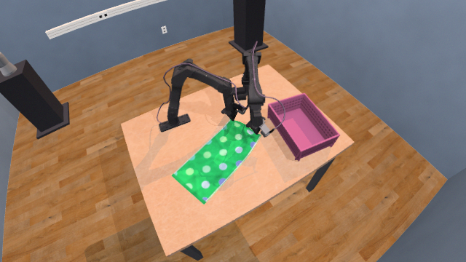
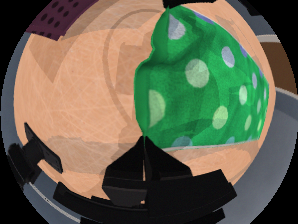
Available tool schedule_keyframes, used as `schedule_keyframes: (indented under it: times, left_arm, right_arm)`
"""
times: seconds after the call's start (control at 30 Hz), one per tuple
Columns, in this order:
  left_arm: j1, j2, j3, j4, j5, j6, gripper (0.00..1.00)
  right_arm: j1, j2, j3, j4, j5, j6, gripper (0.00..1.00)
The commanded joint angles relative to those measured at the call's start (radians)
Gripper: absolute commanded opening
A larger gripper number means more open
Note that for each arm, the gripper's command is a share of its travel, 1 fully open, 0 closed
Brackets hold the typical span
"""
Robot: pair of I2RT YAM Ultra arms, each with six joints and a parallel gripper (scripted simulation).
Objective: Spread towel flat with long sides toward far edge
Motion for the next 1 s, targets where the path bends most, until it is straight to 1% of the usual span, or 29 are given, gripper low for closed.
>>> schedule_keyframes:
  times: [0.0, 0.33, 0.37, 0.5, 0.53, 0.8, 0.83, 0.9, 0.97]
  left_arm:
    - [0.002, 0.006, 0.0, -0.023, -0.013, 0.01, 0.0]
    - [0.0, -0.005, 0.004, -0.01, -0.005, 0.003, 0.0]
    - [-0.009, 0.02, -0.005, 0.012, -0.014, 0.009, 0.0]
    - [-0.008, 0.02, -0.005, 0.001, -0.014, 0.009, 0.0]
    - [-0.004, -0.015, 0.03, -0.019, -0.015, 0.017, 0.0]
    - [0.011, -0.038, 0.054, -0.046, -0.02, 0.043, 0.0]
    - [0.014, -0.05, 0.071, -0.064, -0.023, 0.062, 0.0]
    - [0.014, -0.049, 0.074, -0.067, -0.023, 0.063, 0.0]
    - [0.017, -0.063, 0.096, -0.087, -0.026, 0.084, 0.0]
  right_arm:
    - [-0.003, -0.002, 0.001, -0.023, -0.002, -0.007, 0.0]
    - [-0.001, -0.006, 0.004, -0.01, 0.0, -0.002, 0.0]
    - [-0.008, -0.03, 0.045, -0.046, -0.001, -0.012, 0.0]
    - [-0.008, -0.022, 0.047, -0.047, -0.002, -0.01, 0.0]
    - [-0.016, -0.038, 0.048, -0.053, -0.001, -0.021, 0.0]
    - [-0.035, -0.072, 0.054, -0.077, 0.001, -0.057, 0.0]
    - [-0.048, -0.096, 0.059, -0.092, 0.001, -0.08, 0.0]
    - [-0.049, -0.095, 0.061, -0.095, 0.0, -0.082, 0.0]
    - [-0.064, -0.121, 0.069, -0.113, 0.0, -0.109, 0.0]
